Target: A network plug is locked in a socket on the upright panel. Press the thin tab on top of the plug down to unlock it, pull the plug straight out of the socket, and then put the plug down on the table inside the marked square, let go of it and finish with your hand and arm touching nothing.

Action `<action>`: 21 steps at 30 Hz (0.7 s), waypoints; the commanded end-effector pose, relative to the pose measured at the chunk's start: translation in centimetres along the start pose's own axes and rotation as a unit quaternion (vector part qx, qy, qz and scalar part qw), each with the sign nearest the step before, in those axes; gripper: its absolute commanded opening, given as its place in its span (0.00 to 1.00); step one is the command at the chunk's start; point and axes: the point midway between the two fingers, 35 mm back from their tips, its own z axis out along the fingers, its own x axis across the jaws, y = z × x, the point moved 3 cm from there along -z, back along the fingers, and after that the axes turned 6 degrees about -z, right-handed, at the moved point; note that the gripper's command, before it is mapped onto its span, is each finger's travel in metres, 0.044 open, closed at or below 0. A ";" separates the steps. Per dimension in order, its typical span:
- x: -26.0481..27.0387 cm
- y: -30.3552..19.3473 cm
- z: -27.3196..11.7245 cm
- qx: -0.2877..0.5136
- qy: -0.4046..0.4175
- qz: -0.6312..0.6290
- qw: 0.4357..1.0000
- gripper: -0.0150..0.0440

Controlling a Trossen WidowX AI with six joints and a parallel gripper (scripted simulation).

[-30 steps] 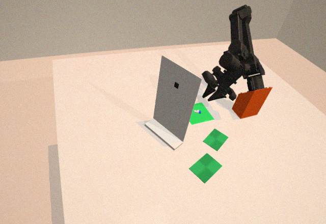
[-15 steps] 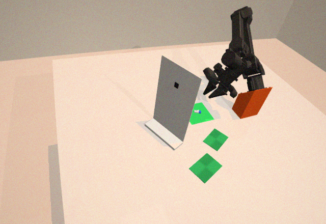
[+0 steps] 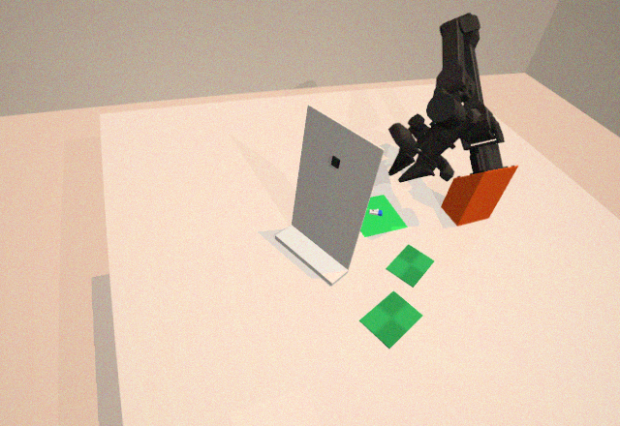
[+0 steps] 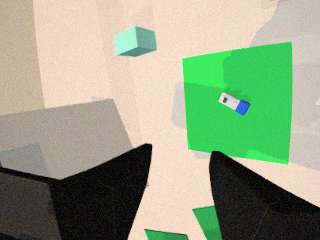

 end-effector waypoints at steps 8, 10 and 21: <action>1.9 -0.4 -2.2 0.014 -0.001 -0.004 1.000 0.52; 2.2 -0.4 -2.7 0.015 -0.002 -0.005 1.000 0.52; 3.7 0.0 -5.2 0.012 -0.002 -0.004 1.000 0.52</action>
